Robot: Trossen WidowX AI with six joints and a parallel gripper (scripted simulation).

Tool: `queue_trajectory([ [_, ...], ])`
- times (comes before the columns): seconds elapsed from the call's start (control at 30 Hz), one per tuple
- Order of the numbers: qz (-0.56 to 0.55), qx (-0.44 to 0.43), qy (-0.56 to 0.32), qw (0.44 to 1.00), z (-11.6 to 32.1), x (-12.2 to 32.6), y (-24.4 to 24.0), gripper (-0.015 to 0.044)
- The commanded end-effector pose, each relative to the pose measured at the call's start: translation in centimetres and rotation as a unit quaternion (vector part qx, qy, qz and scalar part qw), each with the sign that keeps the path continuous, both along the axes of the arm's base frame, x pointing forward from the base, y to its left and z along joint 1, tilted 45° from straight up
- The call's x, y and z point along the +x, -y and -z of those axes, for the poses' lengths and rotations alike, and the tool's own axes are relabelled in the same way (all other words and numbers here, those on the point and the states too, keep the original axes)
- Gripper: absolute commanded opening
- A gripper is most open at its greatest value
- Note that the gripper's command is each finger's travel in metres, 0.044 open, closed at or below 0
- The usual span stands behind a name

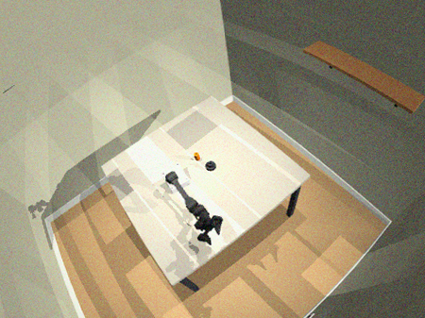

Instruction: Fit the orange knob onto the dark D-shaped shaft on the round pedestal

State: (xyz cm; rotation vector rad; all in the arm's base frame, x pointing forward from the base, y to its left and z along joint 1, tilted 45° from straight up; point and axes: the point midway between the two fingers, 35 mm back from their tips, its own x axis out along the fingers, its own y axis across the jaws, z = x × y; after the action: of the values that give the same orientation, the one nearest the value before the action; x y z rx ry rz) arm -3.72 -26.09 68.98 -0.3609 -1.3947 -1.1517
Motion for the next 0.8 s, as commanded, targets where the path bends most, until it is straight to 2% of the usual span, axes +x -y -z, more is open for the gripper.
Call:
queue_trajectory([
  [0.0,0.0,0.0,0.0,1.0,0.0,0.0,0.0,0.0426],
  [0.17,-0.016,-0.049,0.003,0.999,-1.4,-0.3,-3.5,0.044],
  [0.5,-0.103,-0.255,-0.027,0.961,-4.6,0.6,-19.7,0.044],
  [0.77,-0.193,-0.398,-0.107,0.89,-3.8,4.3,-33.1,0.044],
])
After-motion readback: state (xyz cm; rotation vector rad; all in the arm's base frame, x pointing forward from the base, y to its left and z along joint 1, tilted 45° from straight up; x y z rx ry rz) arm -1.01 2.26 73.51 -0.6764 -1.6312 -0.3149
